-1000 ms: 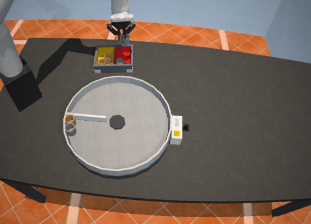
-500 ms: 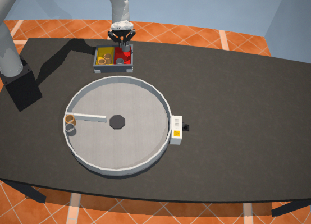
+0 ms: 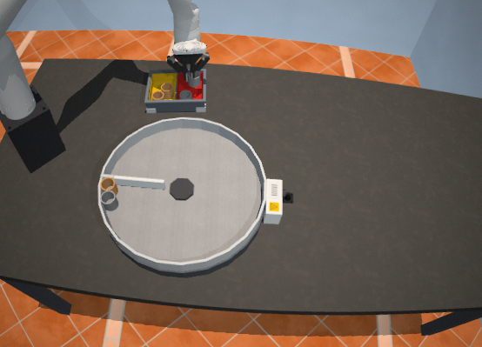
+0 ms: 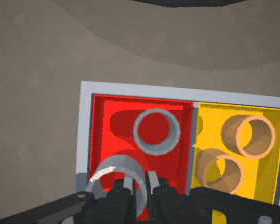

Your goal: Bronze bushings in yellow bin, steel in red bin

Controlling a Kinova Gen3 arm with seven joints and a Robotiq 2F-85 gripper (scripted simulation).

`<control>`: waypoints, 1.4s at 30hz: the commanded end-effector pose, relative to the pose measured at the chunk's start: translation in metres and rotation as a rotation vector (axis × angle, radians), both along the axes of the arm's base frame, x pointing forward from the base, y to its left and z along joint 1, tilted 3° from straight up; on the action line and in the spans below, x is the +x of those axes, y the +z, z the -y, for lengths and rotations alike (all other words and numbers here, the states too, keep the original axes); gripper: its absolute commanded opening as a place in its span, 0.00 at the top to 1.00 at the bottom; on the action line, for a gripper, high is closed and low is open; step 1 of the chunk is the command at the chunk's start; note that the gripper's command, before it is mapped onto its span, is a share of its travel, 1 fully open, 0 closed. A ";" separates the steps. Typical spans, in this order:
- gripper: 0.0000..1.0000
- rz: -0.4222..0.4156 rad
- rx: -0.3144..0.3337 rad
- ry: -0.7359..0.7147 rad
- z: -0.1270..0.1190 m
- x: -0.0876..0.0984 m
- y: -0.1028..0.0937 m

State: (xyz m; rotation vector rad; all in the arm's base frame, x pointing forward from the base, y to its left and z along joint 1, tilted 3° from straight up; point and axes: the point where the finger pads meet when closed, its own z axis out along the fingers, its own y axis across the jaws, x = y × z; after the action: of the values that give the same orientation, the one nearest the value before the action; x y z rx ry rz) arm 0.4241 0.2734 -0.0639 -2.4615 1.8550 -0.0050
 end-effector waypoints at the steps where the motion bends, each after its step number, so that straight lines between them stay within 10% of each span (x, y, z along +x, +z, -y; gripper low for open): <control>1: 1.00 0.001 0.001 0.000 0.000 0.000 -0.001; 42: 1.00 0.001 0.000 0.000 -0.002 0.001 -0.023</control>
State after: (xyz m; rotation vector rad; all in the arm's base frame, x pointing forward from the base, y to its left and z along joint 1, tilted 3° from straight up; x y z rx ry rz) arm 0.4246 0.2752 -0.0874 -2.4617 1.8547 -0.0044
